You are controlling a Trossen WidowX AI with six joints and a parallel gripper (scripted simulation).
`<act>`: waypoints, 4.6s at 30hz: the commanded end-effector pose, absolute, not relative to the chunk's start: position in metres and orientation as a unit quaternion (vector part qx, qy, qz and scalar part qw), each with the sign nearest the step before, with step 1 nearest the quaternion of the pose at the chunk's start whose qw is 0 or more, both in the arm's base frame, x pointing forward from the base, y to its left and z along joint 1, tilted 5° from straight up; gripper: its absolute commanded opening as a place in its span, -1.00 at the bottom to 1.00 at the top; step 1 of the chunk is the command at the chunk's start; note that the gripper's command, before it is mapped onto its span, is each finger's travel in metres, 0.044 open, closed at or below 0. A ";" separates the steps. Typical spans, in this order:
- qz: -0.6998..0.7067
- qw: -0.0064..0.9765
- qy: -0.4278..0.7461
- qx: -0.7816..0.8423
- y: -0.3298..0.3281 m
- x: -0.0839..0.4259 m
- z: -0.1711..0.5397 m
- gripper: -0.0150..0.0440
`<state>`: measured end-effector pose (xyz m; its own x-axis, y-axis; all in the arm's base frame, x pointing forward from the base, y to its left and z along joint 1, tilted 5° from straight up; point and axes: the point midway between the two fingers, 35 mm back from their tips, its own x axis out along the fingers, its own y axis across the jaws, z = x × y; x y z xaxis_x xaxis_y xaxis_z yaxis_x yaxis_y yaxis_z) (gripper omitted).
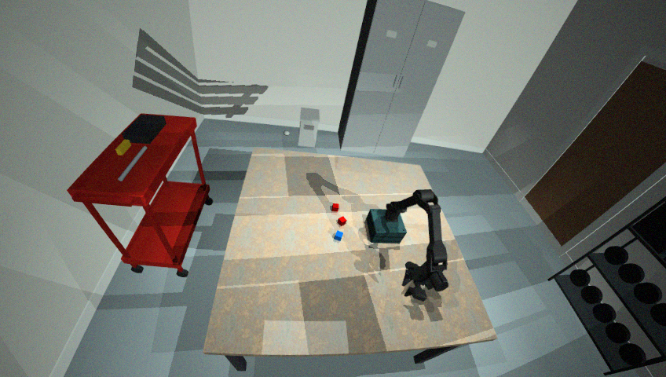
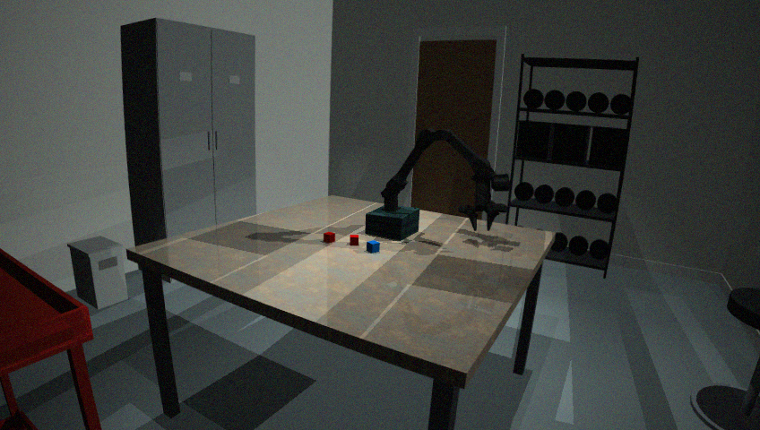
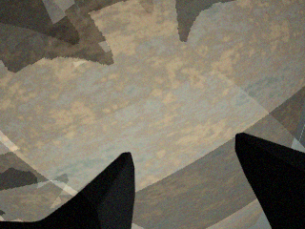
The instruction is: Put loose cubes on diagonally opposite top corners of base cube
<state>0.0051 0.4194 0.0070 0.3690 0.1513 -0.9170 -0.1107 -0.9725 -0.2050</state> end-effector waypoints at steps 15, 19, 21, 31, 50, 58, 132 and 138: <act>0.469 0.483 0.357 -0.648 0.335 0.172 0.039 0.41; 0.419 0.551 0.427 -0.581 0.307 0.201 0.046 0.41; 0.391 0.582 0.459 -0.545 0.292 0.214 0.049 0.41; 0.223 0.703 0.587 -0.334 0.210 0.262 0.063 0.41; -0.162 0.735 0.645 0.129 0.053 0.279 0.082 0.41; -0.316 0.670 0.594 0.313 -0.002 0.263 0.087 0.41; -0.329 0.662 0.588 0.328 -0.009 0.273 0.024 -0.14; -0.329 0.663 0.588 0.328 -0.008 0.271 0.042 -0.14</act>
<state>0.2693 -0.0093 0.0315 0.0818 -0.0528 -0.9953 0.8184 0.5735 0.0368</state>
